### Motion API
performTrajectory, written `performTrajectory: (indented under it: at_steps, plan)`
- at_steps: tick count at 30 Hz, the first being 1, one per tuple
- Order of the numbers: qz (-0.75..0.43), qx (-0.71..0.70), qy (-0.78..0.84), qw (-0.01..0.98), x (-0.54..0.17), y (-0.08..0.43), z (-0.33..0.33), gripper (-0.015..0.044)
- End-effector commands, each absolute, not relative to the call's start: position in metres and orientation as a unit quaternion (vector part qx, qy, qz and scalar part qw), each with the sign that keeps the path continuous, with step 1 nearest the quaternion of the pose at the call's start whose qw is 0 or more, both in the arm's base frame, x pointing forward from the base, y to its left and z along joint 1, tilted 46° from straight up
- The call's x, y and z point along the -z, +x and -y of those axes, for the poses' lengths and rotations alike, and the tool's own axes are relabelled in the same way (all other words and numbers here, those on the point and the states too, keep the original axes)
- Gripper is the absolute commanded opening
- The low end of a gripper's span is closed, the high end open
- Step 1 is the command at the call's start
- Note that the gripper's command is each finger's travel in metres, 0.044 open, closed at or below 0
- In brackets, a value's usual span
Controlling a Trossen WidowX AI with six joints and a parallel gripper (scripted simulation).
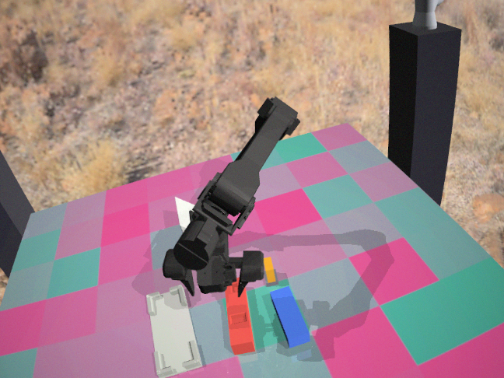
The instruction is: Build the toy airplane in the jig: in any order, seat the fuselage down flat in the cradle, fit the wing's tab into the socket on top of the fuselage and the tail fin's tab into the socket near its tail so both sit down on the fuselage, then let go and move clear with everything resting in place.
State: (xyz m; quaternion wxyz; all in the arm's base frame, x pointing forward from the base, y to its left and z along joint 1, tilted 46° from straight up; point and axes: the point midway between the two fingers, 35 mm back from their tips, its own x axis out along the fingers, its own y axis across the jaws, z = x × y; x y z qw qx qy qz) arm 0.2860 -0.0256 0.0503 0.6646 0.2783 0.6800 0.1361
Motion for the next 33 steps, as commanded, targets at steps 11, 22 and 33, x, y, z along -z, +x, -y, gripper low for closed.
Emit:
performTrajectory:
  at_steps: [11, 22, 33]
  plan:
    - [-0.676, -0.25, 0.289, 0.63, -0.068, 0.278, 0.01, 0.044]
    - [-0.675, -0.251, 0.29, 0.63, -0.03, 0.275, -0.029, 0.044]
    - [-0.675, -0.251, 0.29, 0.63, -0.019, 0.275, -0.04, 0.044]
